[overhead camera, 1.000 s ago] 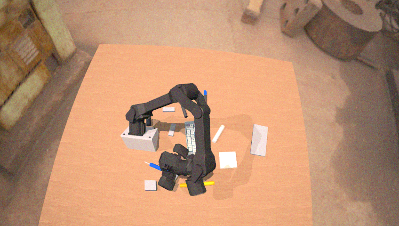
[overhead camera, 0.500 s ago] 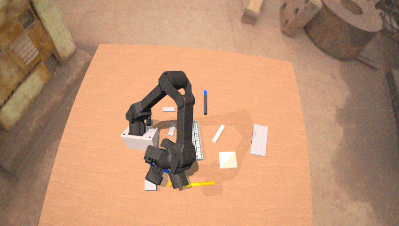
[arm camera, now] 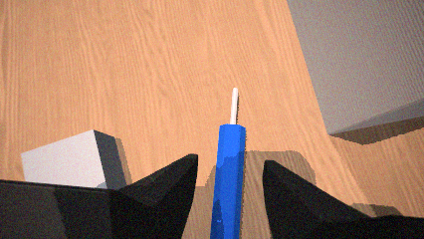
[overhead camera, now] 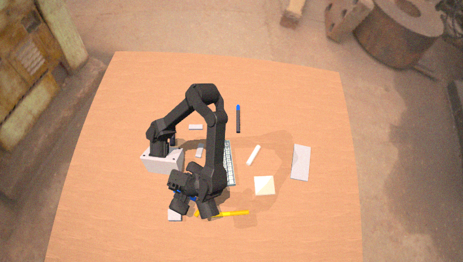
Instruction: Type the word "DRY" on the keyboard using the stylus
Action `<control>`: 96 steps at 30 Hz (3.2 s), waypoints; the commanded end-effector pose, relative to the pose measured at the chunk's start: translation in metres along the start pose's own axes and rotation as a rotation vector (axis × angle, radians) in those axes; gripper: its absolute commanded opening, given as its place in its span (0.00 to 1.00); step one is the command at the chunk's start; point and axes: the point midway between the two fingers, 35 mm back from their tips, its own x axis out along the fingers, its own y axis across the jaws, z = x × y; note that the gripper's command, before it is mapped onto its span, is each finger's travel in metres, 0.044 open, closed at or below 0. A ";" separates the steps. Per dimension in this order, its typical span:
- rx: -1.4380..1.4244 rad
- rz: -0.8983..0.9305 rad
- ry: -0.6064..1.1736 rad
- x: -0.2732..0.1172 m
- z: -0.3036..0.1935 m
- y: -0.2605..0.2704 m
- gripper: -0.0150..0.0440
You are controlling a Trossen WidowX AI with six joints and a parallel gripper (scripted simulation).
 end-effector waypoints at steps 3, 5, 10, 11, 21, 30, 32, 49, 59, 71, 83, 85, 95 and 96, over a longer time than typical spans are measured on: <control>0.004 -0.008 -0.004 0.006 -0.002 -0.002 0.51; 0.004 -0.008 -0.004 0.007 -0.002 -0.002 0.51; 0.003 -0.008 -0.004 0.009 -0.004 -0.002 0.51; 0.003 -0.008 -0.004 0.010 -0.004 -0.002 0.51; 0.003 -0.008 -0.004 0.015 -0.007 -0.002 0.51; 0.003 -0.009 -0.004 0.020 -0.010 -0.002 0.51; 0.003 -0.009 -0.004 0.021 -0.010 -0.002 0.51; 0.003 -0.009 -0.004 0.030 -0.015 -0.002 0.51; 0.002 -0.010 -0.004 0.035 -0.018 -0.002 0.51; 0.002 -0.010 -0.004 0.041 -0.022 -0.002 0.51; 0.002 -0.010 -0.004 0.045 -0.024 -0.003 0.51; -0.002 -0.005 -0.005 0.043 -0.023 -0.002 0.46; -0.002 -0.005 -0.005 0.043 -0.023 -0.002 0.25; -0.002 -0.005 -0.005 0.043 -0.023 -0.002 0.25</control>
